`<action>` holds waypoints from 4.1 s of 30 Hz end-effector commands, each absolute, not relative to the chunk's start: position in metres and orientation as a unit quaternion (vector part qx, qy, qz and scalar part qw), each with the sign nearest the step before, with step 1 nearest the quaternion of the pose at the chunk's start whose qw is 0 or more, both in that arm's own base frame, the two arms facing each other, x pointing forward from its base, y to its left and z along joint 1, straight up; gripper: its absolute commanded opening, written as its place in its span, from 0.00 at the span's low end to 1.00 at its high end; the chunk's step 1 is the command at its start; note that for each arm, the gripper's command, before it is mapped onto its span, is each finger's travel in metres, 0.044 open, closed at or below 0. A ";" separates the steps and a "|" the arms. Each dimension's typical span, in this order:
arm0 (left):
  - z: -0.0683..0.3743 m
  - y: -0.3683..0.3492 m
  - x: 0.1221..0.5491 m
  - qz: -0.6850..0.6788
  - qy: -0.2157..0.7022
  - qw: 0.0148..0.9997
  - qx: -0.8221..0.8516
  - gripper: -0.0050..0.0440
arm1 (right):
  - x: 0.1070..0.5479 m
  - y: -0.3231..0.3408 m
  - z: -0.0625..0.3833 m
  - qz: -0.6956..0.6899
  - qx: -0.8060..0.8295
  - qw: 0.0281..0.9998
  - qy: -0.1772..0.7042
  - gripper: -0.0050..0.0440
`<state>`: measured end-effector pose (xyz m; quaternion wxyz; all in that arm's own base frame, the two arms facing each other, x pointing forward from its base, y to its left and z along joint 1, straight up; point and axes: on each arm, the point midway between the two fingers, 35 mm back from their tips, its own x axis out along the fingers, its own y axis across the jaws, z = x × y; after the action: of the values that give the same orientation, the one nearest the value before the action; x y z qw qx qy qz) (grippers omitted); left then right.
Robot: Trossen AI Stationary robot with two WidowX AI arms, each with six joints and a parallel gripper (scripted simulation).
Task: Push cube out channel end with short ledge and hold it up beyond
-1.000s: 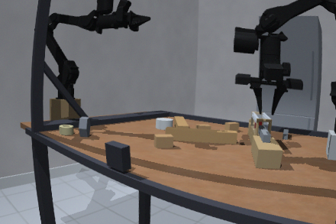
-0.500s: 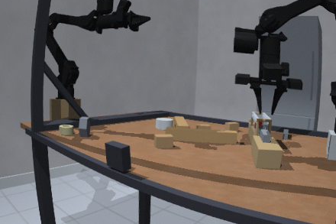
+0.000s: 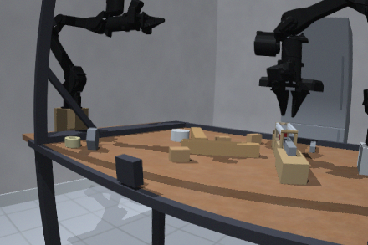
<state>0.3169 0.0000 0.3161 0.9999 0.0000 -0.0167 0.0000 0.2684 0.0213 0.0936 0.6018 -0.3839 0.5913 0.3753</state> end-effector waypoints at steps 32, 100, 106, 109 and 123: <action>0.323 0.000 0.316 0.000 -0.025 1.000 0.000 0.10 | 0.257 -0.153 0.131 -0.239 0.241 0.672 0.658 0.41; 0.323 0.000 0.316 0.000 -0.025 1.000 0.000 0.10 | 0.207 -0.221 -0.017 -0.482 0.481 0.519 0.516 0.41; 0.323 0.000 0.316 0.000 -0.025 1.000 0.000 0.10 | 0.208 -0.222 -0.027 -0.483 0.481 0.520 0.515 0.41; 0.323 0.000 0.316 0.000 -0.025 1.000 0.000 0.10 | 0.207 -0.222 -0.032 -0.483 0.480 0.520 0.516 0.41; 0.323 0.000 0.316 0.000 -0.025 1.000 0.000 0.10 | 0.208 -0.222 -0.029 -0.483 0.480 0.520 0.515 0.10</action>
<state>0.3169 0.0000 0.3161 0.9999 0.0000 -0.0167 0.0000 0.2066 -0.2195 -0.0319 0.5155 0.4830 0.5191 -0.4812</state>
